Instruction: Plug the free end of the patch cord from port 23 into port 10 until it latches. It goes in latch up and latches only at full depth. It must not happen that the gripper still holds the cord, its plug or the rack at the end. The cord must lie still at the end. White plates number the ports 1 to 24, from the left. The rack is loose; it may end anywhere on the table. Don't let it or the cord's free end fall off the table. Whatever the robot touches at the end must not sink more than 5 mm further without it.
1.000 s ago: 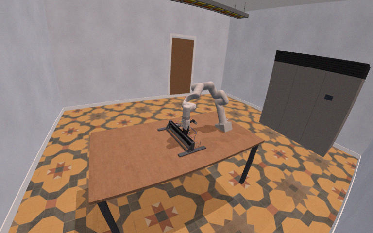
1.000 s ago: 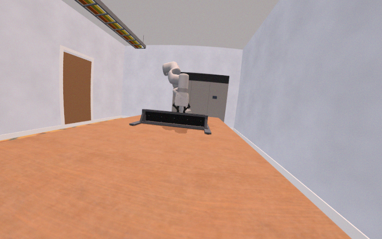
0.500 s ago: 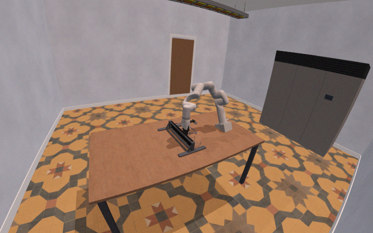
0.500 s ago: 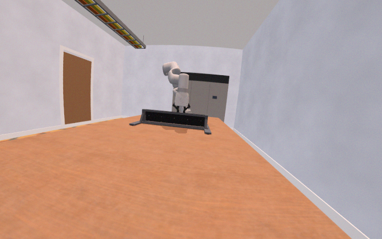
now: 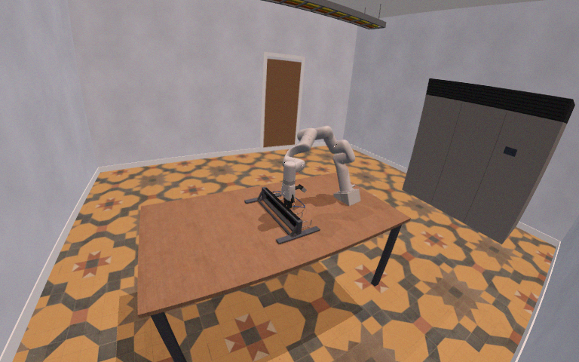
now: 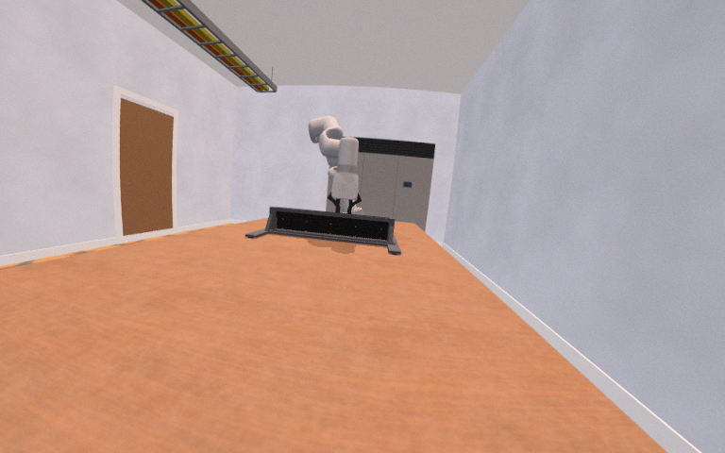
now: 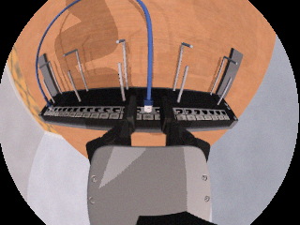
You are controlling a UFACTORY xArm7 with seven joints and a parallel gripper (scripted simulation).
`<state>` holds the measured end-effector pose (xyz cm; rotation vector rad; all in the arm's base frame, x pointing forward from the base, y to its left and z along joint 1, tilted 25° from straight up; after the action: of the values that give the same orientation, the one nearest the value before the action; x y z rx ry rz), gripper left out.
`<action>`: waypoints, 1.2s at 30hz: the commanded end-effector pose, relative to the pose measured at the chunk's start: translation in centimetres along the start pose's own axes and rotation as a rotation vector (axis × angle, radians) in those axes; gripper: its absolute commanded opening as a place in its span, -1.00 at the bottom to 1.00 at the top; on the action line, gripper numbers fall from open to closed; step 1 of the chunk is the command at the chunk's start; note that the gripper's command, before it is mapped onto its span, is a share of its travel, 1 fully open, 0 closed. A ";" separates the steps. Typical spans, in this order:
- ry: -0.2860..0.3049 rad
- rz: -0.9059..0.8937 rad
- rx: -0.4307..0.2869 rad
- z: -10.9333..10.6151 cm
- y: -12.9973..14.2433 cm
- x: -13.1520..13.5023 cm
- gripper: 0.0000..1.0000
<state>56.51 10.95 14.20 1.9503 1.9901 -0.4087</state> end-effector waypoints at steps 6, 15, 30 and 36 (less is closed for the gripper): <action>0.002 0.000 -0.005 -2.4 0.0 0.1 -0.25; 0.002 0.000 -0.005 -5.3 0.0 0.1 -0.25; 0.002 0.000 -0.005 -7.4 -0.1 0.1 -0.25; 0.002 0.000 -0.005 -7.4 -0.1 0.1 -1.00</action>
<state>56.16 13.95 20.64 1.9501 1.9900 -0.4083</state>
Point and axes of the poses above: the point where the finger pads meet when closed, its own z axis out along the fingers, its own x axis across the jaws, y = z × x, the point moved 10 cm from there along -z, back along the fingers
